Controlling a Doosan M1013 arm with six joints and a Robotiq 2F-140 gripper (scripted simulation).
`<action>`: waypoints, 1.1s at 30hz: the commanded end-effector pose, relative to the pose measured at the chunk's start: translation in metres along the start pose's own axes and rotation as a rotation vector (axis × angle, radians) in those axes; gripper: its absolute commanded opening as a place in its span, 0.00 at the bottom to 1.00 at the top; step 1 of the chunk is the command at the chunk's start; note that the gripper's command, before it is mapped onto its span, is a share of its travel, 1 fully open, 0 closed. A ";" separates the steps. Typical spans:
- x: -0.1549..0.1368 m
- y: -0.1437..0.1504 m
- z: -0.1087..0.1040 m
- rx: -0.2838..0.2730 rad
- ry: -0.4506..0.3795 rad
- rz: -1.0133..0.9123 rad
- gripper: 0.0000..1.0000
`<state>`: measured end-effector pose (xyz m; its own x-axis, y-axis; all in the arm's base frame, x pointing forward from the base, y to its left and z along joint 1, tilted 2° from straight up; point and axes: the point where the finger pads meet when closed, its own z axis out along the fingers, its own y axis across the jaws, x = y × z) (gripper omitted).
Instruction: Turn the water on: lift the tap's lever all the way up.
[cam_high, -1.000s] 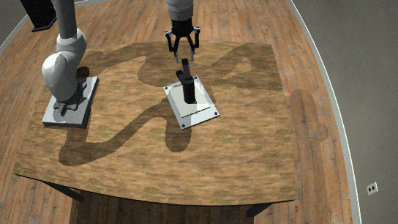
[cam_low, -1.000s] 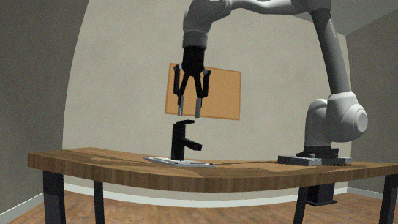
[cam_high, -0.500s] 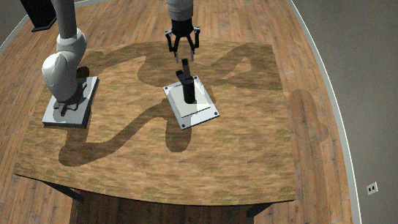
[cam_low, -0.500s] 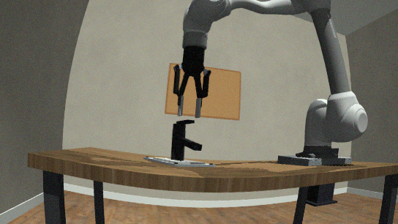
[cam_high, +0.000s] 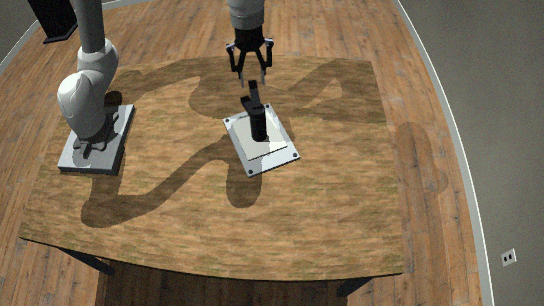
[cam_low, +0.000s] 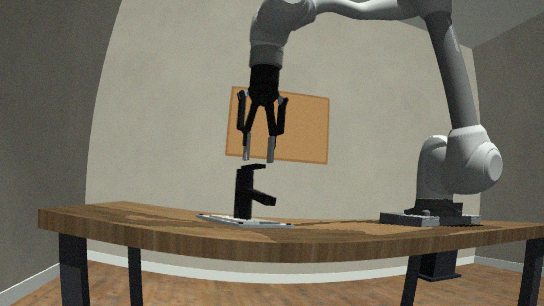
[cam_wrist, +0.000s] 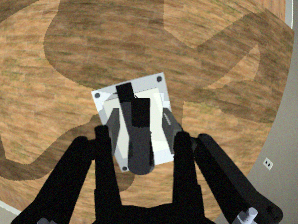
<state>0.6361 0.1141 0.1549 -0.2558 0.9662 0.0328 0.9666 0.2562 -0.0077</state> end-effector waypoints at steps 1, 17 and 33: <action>0.000 0.000 0.003 0.000 0.000 0.000 0.37; 0.000 0.000 0.021 0.000 0.000 0.000 0.37; 0.000 0.000 0.038 0.000 0.000 0.000 0.37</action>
<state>0.6355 0.1152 0.1190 -0.2558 0.9662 0.0328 0.9666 0.2562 -0.0078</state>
